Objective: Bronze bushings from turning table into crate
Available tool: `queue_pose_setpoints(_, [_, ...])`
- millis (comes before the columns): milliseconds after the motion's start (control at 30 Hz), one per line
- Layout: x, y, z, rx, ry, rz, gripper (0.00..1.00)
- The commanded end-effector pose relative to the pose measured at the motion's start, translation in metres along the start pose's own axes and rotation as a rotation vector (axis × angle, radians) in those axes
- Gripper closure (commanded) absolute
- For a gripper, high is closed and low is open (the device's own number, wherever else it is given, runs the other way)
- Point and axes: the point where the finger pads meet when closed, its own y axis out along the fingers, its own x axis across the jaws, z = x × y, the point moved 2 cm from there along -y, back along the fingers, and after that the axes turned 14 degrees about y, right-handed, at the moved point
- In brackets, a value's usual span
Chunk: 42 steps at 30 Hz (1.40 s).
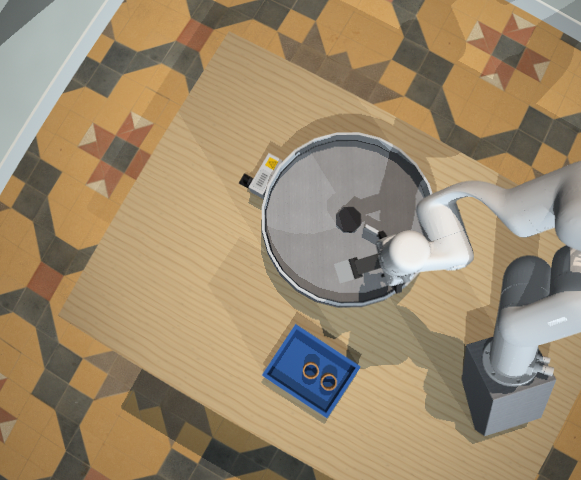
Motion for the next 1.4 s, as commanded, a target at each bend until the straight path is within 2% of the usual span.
queue_pose_setpoints(0, [0.001,-0.002,0.0,0.001,0.001,-0.001,1.0])
queue_pose_setpoints(267, [0.006,-0.002,0.004,0.001,0.001,-0.001,1.0])
queue_pose_setpoints(467, [0.047,-0.002,0.033,0.001,0.001,-0.001,1.0])
queue_pose_setpoints(600, [0.058,-0.002,0.041,0.001,0.001,-0.001,1.0])
queue_pose_setpoints(667, [0.077,-0.002,0.054,0.001,0.001,-0.001,1.0])
queue_pose_setpoints(900, [0.113,-0.002,0.08,0.001,0.001,-0.001,1.0])
queue_pose_setpoints(1367, [0.118,-0.002,0.083,0.001,0.001,-0.001,1.0])
